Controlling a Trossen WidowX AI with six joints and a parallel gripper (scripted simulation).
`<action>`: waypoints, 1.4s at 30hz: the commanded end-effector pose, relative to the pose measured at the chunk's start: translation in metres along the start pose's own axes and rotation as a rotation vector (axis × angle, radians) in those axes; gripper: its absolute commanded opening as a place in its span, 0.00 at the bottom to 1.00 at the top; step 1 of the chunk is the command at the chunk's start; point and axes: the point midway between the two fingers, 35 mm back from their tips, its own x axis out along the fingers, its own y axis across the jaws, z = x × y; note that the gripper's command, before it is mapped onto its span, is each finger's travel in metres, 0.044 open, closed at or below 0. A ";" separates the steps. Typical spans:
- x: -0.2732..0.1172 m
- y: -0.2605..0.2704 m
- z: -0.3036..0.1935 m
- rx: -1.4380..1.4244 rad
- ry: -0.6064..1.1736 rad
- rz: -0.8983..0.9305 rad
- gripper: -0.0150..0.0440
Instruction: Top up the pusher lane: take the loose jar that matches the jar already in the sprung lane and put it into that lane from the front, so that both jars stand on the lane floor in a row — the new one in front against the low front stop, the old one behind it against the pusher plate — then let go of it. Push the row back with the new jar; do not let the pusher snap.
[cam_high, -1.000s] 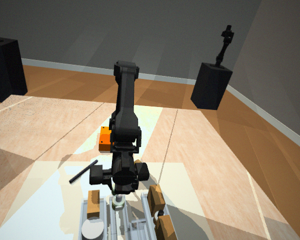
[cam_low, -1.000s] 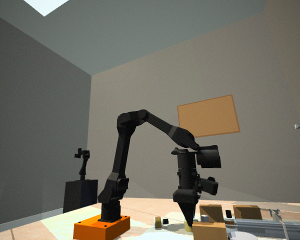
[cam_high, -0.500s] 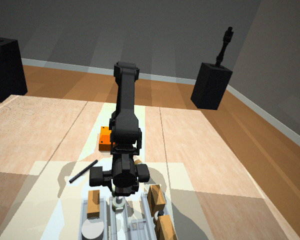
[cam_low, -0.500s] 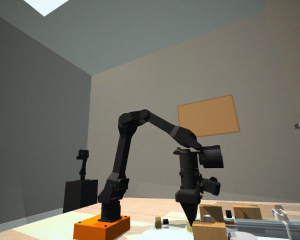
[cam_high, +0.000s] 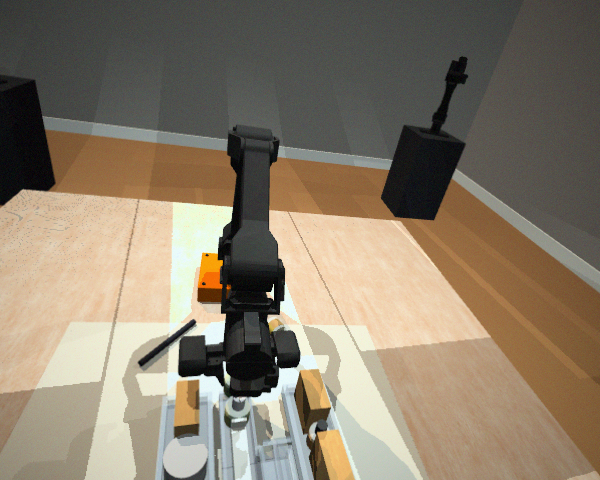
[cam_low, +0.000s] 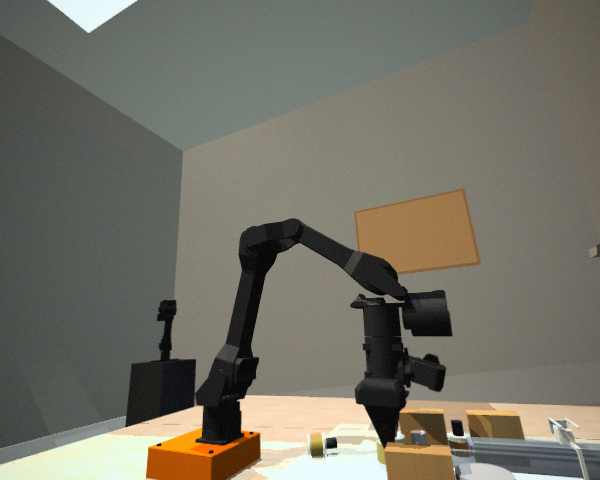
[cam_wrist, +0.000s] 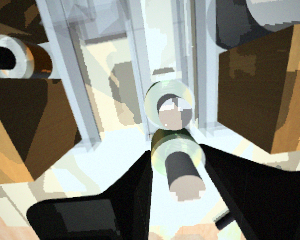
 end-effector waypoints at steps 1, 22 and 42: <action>-0.006 0.000 0.014 0.002 -0.043 0.000 0.25; -0.009 0.000 0.024 0.001 -0.044 0.000 0.25; -0.010 0.000 0.030 0.001 -0.045 0.000 0.25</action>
